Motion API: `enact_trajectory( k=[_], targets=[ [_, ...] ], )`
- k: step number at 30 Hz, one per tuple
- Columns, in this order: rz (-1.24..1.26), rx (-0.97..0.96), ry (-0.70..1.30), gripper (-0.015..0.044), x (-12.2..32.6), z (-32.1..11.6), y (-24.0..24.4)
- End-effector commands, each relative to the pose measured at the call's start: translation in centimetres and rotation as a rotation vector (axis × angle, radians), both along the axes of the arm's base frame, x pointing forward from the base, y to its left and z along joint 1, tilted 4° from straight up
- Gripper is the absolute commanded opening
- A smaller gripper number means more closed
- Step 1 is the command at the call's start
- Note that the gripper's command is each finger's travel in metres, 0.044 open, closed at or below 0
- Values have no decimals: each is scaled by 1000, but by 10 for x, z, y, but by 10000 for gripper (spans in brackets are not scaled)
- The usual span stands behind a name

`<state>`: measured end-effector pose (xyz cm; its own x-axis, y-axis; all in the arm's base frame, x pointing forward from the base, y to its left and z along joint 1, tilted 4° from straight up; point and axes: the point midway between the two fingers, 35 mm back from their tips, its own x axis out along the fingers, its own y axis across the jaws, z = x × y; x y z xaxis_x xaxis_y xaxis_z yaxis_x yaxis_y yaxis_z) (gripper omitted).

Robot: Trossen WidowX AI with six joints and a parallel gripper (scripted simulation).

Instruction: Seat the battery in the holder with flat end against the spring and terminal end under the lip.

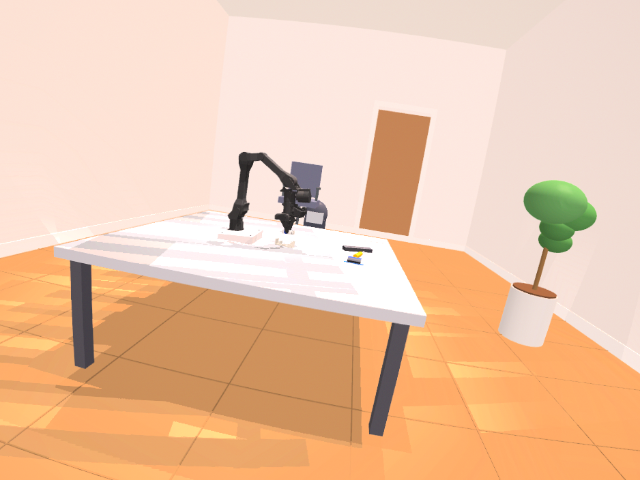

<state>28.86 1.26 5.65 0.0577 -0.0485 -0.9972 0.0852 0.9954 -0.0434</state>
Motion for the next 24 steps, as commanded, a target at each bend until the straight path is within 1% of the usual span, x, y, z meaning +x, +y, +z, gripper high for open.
enact_trajectory(
  k=[1, 11, 24],
  targets=[
    [-2, -6, -46, 64, 0, -8, -1],
    [6, -12, -157, 64, 0, -24, -3],
    [11, -13, -215, 64, -1, -30, -3]
  ],
)
